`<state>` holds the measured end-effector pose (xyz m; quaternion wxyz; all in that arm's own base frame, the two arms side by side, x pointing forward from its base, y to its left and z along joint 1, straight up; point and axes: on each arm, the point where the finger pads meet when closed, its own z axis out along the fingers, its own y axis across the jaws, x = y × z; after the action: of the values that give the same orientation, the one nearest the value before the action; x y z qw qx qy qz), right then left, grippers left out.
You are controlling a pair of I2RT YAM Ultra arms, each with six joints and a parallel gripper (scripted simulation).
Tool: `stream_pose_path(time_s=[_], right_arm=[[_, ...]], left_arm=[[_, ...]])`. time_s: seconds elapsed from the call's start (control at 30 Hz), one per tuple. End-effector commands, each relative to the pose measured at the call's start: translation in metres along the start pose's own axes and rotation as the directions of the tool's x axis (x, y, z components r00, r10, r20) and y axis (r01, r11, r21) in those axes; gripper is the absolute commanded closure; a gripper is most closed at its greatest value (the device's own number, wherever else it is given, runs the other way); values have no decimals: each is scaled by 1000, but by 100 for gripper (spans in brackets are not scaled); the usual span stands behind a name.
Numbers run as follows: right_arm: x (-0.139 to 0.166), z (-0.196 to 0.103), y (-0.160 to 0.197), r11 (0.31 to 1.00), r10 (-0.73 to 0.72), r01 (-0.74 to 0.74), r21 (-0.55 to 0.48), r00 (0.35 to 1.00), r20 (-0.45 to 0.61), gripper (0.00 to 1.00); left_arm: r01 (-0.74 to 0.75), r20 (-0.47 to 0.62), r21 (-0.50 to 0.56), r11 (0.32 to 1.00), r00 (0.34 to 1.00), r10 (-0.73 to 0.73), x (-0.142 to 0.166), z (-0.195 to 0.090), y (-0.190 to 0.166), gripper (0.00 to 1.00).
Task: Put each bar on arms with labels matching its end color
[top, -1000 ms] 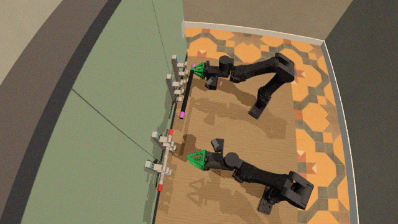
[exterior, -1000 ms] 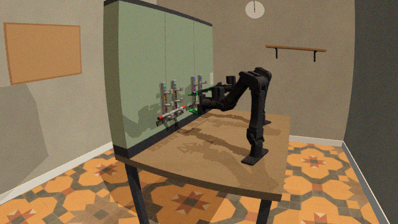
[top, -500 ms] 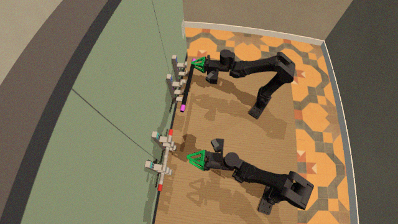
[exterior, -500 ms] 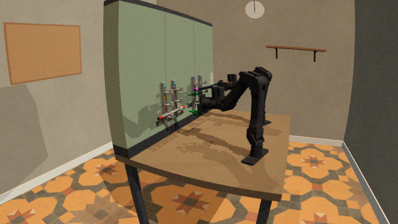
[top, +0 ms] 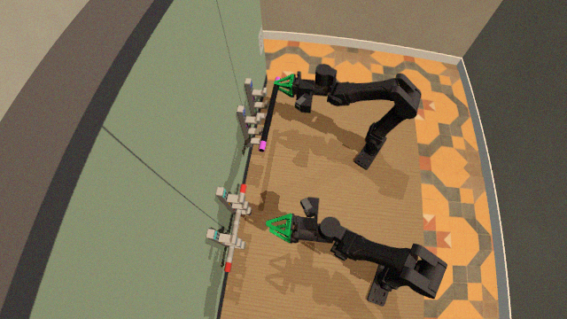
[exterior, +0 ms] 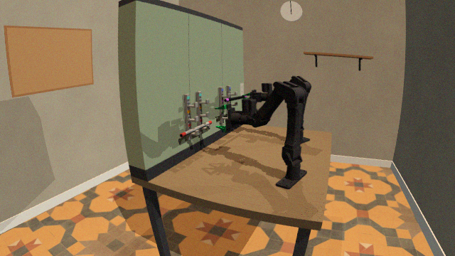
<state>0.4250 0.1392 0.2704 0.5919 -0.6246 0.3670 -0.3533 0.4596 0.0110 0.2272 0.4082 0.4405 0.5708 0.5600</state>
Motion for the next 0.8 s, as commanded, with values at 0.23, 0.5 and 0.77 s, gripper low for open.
stream_pose_path(time_s=[0.23, 0.5, 0.77], right_arm=[[2, 7, -14, 999, 6, -7, 48, 1000, 14, 100], [3, 8, -12, 999, 6, -7, 48, 1000, 14, 100], [4, 8, -12, 999, 6, -7, 48, 1000, 14, 100]], left_arm=[[28, -1, -40, 999, 1000, -28, 5, -3, 15, 0], [28, -1, -40, 999, 1000, -28, 5, -3, 15, 0], [28, -1, -40, 999, 1000, -28, 5, -3, 15, 0]])
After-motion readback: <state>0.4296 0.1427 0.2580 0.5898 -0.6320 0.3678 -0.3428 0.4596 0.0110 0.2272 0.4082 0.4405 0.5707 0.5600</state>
